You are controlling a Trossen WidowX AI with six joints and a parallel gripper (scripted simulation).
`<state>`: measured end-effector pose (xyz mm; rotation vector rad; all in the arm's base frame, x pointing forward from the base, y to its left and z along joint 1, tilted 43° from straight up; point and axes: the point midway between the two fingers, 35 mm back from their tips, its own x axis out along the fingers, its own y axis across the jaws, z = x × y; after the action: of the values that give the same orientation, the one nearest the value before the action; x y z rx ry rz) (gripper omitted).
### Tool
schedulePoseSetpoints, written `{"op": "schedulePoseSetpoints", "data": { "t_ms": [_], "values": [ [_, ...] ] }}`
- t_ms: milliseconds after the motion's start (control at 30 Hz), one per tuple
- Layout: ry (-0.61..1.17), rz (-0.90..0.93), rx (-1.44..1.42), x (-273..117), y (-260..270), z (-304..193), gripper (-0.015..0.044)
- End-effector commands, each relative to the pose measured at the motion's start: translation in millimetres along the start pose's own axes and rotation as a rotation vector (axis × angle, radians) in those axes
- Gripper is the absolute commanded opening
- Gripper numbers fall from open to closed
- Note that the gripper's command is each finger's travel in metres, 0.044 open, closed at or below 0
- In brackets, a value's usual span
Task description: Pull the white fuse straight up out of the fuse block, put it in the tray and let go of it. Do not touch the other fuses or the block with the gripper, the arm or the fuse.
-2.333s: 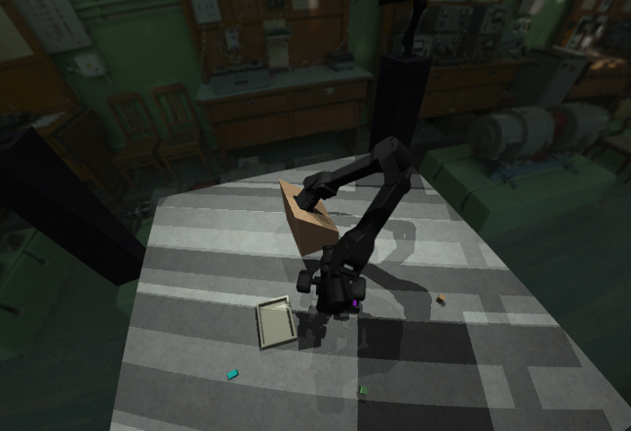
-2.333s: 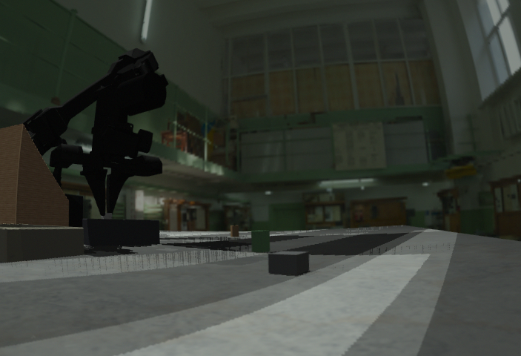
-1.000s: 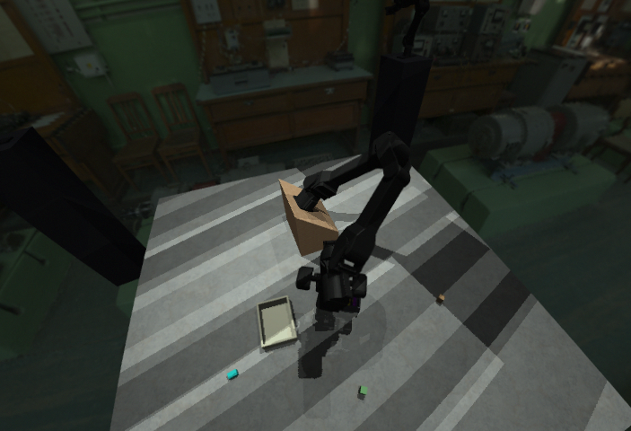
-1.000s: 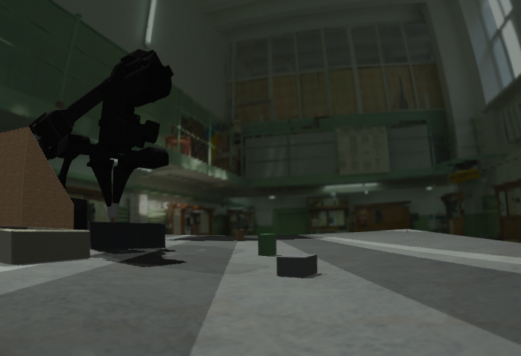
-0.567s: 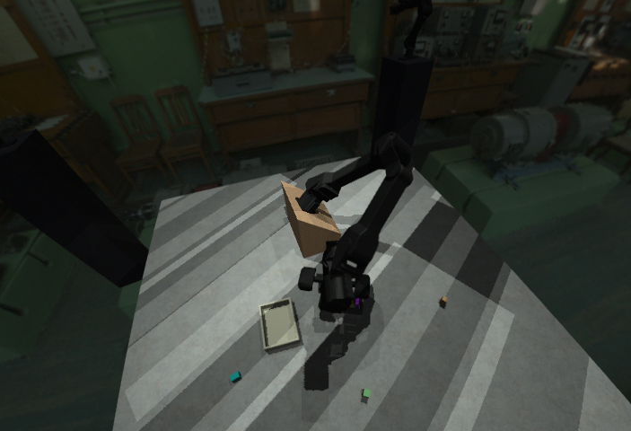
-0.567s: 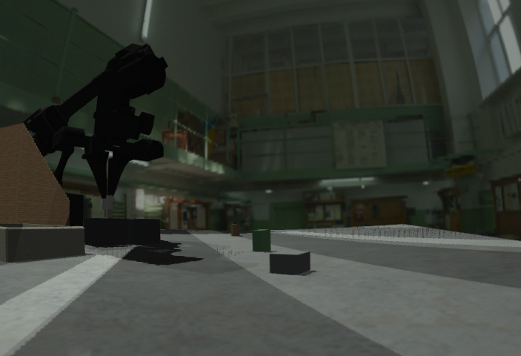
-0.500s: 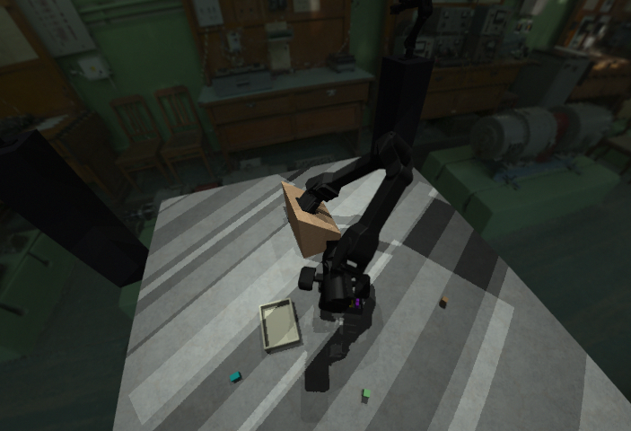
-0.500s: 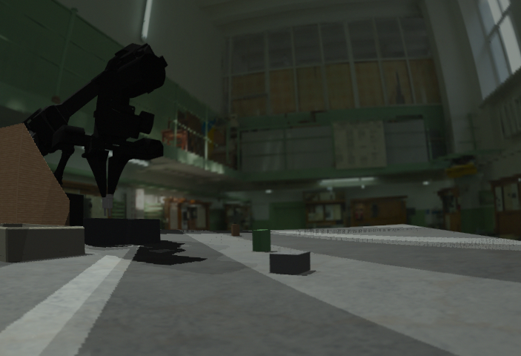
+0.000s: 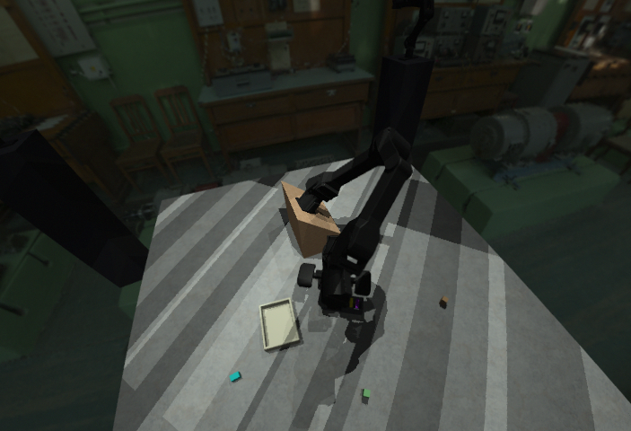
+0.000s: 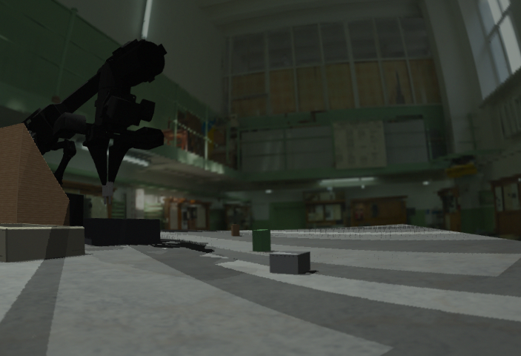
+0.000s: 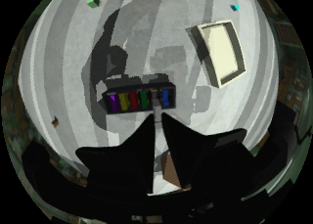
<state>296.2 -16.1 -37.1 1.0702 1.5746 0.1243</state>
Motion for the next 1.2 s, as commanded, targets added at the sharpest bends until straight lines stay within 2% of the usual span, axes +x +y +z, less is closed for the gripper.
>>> {"op": "schedulePoseSetpoints", "data": {
  "t_ms": [0,633,1033,1167],
  "values": [
    [-0.004,-0.006,-0.005,-3,-5,6,0.0000],
    [-0.016,-0.020,-0.005,-10,-89,68,0.0000],
    [-0.012,-0.015,-0.008,-7,-151,90,0.0000],
    [-0.012,-0.014,-0.009,-6,-155,91,0.0000]
  ]
}}
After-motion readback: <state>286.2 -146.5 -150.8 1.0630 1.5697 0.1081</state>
